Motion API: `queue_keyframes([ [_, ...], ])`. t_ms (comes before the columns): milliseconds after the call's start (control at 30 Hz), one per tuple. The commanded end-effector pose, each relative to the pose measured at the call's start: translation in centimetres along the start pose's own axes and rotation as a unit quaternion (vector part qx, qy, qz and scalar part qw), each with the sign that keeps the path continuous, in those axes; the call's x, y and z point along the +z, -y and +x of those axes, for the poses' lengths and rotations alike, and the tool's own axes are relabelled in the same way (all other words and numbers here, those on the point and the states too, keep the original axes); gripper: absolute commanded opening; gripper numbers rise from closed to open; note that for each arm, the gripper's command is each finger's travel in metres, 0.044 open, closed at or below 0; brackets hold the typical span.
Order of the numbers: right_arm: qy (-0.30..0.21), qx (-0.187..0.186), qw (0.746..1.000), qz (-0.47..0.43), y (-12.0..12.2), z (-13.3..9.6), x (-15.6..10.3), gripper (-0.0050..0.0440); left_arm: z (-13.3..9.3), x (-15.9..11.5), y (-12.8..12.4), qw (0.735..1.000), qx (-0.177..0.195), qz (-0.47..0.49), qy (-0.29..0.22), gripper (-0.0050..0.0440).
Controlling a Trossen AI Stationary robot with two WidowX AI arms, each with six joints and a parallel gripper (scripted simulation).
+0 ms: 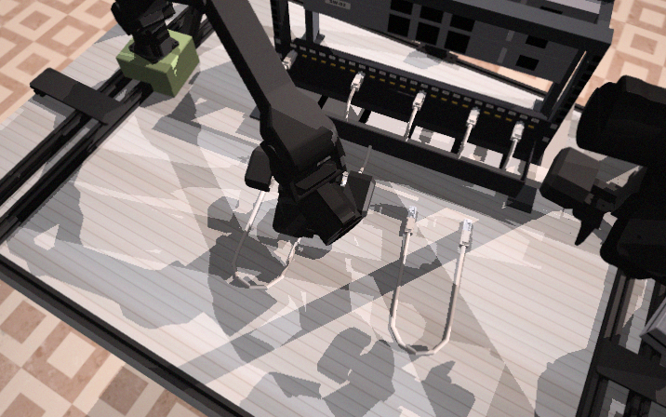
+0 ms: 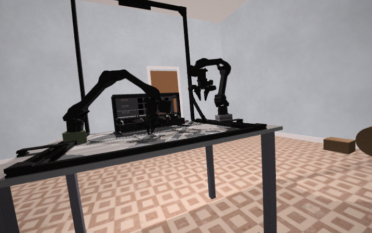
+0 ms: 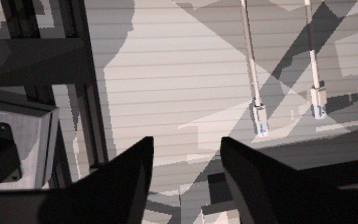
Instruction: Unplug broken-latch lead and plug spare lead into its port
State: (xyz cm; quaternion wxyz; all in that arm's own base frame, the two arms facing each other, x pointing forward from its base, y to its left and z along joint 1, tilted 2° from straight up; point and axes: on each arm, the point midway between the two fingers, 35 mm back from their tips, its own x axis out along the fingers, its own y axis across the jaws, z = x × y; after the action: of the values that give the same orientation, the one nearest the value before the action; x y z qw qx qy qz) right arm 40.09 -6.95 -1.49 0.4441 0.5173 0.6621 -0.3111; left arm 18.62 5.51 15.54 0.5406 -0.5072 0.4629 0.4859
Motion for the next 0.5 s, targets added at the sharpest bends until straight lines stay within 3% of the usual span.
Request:
queue_keyframes([
  [0,0.000,0.000,1.000,0.000,0.00,0.00,0.00,0.0000,0.00,0.00,0.00,1.000,0.000,0.000,0.000,0.0176],
  [367,0.000,0.000,1.000,0.000,0.00,0.00,0.00,0.0000,0.00,0.00,0.00,1.000,0.000,0.000,0.000,0.0176],
  [400,0.000,0.000,1.000,0.000,0.00,0.00,0.00,0.0054,0.00,0.00,0.00,1.000,0.000,0.000,0.000,0.0176],
  [467,0.000,0.000,1.000,0.000,0.00,0.00,0.00,0.0054,0.00,0.00,0.00,1.000,0.000,0.000,0.000,0.0176],
])
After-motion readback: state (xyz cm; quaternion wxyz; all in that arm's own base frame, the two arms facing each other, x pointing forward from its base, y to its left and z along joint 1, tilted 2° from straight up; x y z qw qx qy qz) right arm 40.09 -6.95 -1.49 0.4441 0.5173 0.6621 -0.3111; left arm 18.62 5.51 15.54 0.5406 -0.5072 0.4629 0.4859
